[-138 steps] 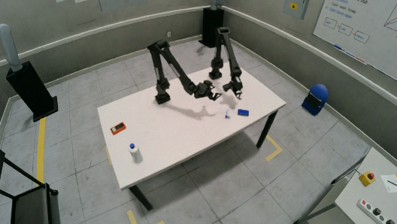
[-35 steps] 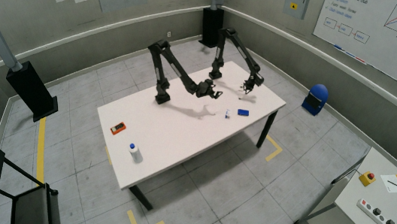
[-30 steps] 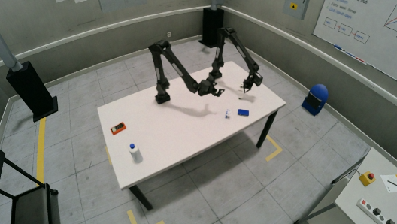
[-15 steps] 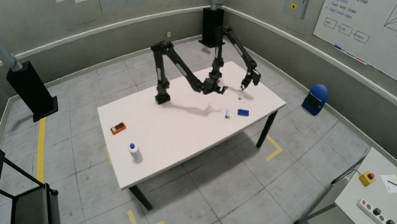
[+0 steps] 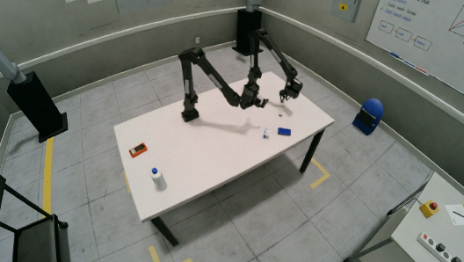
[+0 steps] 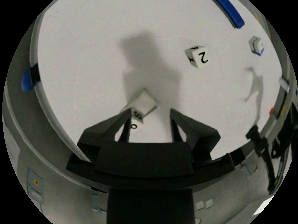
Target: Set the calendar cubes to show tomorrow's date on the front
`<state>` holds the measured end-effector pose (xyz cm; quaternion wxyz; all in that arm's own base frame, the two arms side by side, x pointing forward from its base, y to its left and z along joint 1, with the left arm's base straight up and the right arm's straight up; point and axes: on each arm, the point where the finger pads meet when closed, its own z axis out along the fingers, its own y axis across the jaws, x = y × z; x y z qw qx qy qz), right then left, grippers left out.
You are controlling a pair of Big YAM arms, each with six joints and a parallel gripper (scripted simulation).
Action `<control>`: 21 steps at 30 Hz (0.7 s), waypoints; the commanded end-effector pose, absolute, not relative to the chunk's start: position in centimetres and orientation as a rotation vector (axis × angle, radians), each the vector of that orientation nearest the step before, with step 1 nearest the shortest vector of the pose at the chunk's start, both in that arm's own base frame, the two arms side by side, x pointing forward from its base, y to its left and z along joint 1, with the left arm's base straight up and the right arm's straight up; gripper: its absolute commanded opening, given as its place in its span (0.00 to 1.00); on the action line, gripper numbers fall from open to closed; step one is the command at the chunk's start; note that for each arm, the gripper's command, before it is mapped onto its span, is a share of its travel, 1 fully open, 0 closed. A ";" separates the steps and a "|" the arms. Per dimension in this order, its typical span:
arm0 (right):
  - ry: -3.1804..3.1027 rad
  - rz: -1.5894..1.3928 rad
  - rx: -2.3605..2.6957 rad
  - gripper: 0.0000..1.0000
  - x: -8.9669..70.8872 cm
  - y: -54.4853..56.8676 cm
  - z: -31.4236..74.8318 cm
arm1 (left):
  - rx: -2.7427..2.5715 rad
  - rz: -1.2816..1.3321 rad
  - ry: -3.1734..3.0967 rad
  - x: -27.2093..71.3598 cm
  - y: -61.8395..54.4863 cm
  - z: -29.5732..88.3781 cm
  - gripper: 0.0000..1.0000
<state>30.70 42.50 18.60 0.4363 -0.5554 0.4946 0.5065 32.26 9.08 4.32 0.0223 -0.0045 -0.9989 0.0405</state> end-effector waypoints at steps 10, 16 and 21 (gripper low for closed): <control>1.133 1.263 -1.440 1.00 30.7 46.4 20.4 | -0.950 0.036 -3.043 30.3 10.7 5.2 0.54; 1.127 1.267 -1.464 1.00 30.1 47.7 20.0 | -1.203 -0.008 -2.936 28.7 11.8 4.6 0.54; 1.125 1.267 -1.474 1.00 29.9 48.3 19.8 | -1.244 -0.018 -2.905 28.1 12.3 4.2 0.54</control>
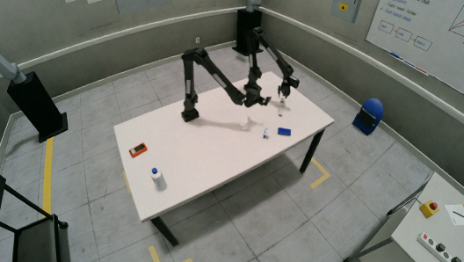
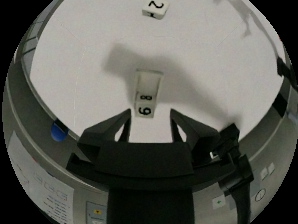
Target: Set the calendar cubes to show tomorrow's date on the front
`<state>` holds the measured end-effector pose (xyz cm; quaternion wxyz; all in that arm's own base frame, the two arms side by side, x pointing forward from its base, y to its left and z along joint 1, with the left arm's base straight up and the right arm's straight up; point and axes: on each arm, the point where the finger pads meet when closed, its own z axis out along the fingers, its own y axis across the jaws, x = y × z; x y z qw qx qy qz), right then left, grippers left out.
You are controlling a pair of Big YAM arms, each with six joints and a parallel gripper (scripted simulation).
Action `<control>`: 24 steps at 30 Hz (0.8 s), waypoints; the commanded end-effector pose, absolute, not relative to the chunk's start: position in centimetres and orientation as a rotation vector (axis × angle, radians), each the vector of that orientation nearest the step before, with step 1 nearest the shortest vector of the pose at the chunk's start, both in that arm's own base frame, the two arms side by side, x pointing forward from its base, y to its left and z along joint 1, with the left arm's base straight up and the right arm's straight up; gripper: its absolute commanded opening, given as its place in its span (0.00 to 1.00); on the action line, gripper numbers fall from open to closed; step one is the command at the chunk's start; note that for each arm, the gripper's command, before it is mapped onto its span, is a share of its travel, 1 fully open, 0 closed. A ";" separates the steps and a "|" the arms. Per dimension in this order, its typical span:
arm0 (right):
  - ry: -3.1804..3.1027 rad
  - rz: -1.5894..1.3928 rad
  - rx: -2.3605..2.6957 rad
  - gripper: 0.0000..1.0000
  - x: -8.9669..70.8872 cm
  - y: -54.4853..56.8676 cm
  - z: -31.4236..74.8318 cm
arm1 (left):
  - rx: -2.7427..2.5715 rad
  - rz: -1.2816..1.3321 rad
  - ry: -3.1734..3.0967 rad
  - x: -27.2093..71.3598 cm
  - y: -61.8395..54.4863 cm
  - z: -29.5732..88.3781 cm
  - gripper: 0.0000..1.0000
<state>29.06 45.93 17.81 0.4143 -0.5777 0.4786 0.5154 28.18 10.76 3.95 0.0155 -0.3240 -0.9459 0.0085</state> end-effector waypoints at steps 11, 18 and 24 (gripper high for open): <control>1.130 1.262 -1.493 1.00 29.4 49.8 19.2 | -1.223 0.012 -2.886 27.7 12.4 0.7 0.53; 1.118 1.248 -1.482 1.00 29.8 49.4 20.2 | -1.226 -0.001 -2.893 28.2 12.6 0.9 0.48; 1.119 1.249 -1.481 1.00 29.8 49.4 20.2 | -1.231 -0.021 -2.905 28.4 12.3 1.4 0.35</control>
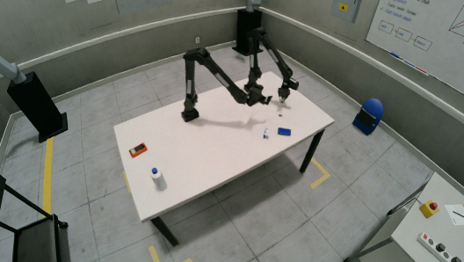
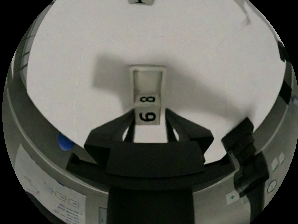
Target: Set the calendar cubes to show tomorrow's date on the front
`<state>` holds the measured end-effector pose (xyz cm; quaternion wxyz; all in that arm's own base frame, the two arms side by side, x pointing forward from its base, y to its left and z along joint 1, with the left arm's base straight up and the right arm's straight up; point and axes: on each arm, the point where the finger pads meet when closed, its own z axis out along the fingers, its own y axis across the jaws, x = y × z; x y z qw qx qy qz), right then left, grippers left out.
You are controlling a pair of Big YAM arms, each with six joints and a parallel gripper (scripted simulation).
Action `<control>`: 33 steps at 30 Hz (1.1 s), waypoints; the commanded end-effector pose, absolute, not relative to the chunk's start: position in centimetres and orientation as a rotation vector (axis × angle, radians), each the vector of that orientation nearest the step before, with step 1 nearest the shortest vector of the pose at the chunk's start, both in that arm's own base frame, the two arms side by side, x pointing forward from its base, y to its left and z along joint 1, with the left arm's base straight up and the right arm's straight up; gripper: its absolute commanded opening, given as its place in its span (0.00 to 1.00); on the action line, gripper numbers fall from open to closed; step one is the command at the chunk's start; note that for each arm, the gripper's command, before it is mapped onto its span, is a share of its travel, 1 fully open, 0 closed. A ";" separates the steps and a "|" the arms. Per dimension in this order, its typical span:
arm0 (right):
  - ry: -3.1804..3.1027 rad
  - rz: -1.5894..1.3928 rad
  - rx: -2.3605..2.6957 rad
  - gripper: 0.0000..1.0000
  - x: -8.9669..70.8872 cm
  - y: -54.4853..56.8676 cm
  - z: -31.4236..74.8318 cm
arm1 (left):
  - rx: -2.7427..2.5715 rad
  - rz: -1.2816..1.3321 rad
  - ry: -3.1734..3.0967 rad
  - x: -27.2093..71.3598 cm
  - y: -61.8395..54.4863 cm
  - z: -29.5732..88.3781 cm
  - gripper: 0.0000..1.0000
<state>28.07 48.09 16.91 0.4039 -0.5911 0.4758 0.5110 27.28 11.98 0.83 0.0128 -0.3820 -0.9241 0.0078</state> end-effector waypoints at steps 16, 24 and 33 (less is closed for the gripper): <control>1.120 1.249 -1.481 1.00 29.8 49.4 20.2 | -1.236 -0.044 -2.917 29.2 12.7 5.3 0.25; 1.120 1.249 -1.481 1.00 29.8 49.4 20.2 | -1.237 -0.048 -2.919 29.1 12.6 8.2 0.25; 1.136 1.245 -1.441 1.00 31.0 50.8 20.0 | -0.674 -0.024 -3.091 30.3 13.8 7.3 0.25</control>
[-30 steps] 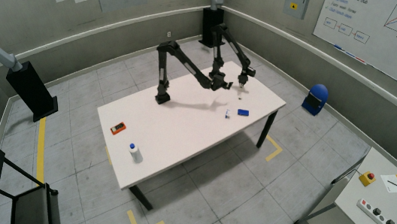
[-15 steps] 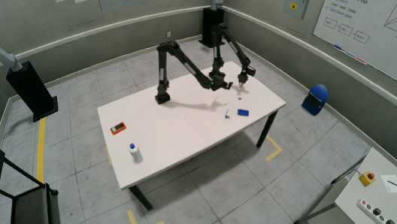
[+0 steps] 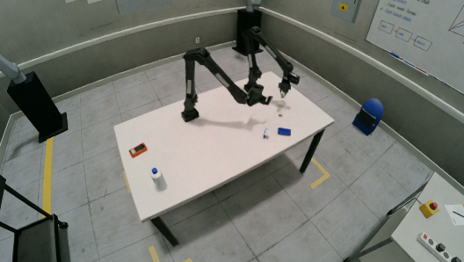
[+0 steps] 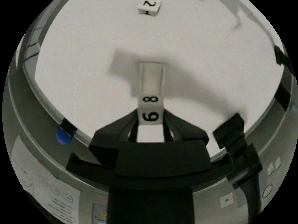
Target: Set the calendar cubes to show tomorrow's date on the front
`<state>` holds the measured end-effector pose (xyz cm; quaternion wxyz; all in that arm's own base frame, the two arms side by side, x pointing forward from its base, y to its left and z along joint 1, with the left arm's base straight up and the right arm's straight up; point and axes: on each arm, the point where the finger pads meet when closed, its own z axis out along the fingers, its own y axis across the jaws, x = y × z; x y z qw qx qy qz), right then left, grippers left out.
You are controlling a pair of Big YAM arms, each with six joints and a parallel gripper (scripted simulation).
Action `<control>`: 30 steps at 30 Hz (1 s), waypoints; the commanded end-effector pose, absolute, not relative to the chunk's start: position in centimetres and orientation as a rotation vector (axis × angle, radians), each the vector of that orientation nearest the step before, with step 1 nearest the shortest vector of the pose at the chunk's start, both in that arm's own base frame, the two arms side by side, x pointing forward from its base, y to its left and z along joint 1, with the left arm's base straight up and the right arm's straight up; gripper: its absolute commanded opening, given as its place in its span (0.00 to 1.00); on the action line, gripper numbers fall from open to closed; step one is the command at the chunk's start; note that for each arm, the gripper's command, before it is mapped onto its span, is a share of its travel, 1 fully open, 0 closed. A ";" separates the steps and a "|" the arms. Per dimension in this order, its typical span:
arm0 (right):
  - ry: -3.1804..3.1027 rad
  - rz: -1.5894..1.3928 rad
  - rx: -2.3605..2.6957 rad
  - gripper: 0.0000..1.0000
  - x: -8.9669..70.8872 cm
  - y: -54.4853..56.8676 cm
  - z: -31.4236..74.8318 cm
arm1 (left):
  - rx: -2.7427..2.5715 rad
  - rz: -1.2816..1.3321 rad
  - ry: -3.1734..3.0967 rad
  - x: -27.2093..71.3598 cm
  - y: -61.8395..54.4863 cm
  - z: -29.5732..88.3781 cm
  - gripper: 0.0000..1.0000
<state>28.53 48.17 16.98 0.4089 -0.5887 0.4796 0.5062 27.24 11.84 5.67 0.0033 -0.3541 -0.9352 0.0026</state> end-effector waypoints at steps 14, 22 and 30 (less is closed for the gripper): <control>1.147 1.202 -1.418 1.00 33.4 52.5 19.9 | 0.045 -0.018 -3.174 32.6 15.3 6.9 0.25; 1.156 1.191 -1.426 1.00 33.8 53.4 19.5 | 0.469 -0.011 -3.144 33.9 16.1 6.5 0.25; 1.148 1.185 -1.418 1.00 34.1 53.2 20.2 | 0.856 -0.002 -3.063 34.9 16.9 6.1 0.25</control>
